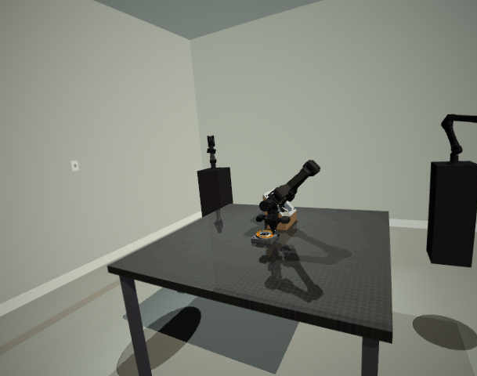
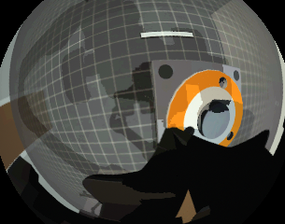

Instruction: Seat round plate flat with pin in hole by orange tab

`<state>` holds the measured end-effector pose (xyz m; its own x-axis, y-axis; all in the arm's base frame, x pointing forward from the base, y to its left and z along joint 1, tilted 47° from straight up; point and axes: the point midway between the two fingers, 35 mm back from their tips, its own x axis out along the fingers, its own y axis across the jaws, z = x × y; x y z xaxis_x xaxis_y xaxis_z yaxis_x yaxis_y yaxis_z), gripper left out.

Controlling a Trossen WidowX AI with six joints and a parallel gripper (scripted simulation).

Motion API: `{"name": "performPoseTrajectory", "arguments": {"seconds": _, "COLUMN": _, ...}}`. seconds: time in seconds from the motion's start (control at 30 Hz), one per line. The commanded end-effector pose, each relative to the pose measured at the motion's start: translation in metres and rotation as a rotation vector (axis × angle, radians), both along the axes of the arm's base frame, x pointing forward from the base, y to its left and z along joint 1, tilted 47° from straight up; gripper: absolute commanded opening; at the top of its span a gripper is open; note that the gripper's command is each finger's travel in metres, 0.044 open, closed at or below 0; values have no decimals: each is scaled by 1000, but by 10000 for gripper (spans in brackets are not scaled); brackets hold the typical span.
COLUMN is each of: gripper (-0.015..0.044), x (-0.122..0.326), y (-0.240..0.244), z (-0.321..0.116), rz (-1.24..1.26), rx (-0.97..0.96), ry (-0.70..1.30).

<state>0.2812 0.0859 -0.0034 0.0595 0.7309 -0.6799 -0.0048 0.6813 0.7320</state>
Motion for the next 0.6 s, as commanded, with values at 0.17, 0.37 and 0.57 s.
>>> {"name": "performPoseTrajectory", "arguments": {"seconds": 0.17, "gripper": 0, "x": -12, "y": 0, "z": -3, "rz": 2, "rx": 0, "ry": 15}}
{"name": "performPoseTrajectory", "arguments": {"seconds": 0.37, "gripper": 0, "x": -18, "y": -2, "z": -5, "rz": 2, "rx": -1, "ry": 16}}
{"name": "performPoseTrajectory", "arguments": {"seconds": 0.57, "gripper": 0, "x": -24, "y": -3, "z": -6, "rz": 2, "rx": -1, "ry": 16}}
